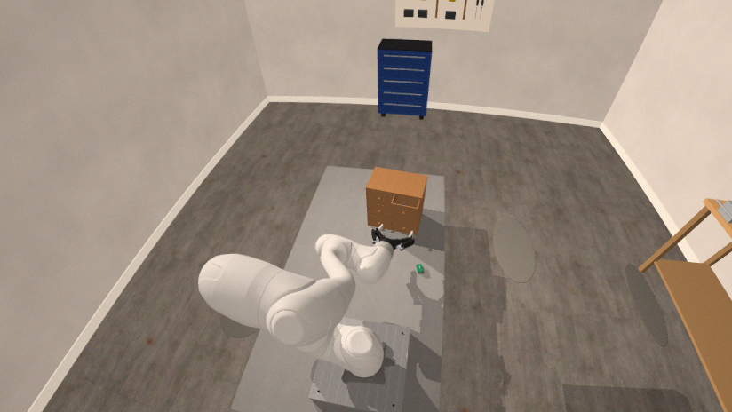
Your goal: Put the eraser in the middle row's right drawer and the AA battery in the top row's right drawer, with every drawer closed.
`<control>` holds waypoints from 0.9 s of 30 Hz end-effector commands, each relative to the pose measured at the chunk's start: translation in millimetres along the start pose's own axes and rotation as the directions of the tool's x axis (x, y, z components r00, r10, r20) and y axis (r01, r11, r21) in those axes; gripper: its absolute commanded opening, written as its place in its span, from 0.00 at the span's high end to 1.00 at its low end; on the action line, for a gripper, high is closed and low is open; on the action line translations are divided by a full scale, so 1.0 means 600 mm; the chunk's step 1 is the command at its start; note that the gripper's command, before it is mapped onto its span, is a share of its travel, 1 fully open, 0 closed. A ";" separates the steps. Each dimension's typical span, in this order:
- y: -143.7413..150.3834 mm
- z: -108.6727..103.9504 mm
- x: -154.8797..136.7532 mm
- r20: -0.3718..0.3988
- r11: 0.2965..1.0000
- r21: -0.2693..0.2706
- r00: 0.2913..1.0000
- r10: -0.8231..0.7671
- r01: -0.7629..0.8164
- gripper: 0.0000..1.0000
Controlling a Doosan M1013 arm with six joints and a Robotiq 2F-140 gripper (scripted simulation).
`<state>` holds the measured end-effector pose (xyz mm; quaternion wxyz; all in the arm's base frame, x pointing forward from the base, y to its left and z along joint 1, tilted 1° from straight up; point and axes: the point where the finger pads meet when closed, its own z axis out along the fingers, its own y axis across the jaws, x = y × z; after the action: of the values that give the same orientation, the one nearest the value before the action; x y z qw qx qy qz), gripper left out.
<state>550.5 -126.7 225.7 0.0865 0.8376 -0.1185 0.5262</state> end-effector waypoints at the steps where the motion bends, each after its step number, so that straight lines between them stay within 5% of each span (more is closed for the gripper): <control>1: 0.005 0.009 -0.003 -0.060 0.998 0.059 0.998 0.008 -0.004 0.00; 25: 0.005 0.016 -0.005 -0.103 0.998 0.059 0.995 0.010 -0.004 0.00; 26: 0.005 0.016 -0.005 -0.103 0.998 0.059 0.995 0.010 -0.004 1.00; 27: 0.005 0.016 -0.005 -0.103 0.998 0.059 0.995 0.010 -0.004 1.00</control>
<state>556.8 -131.7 218.5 0.0662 0.8112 -0.1015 0.5721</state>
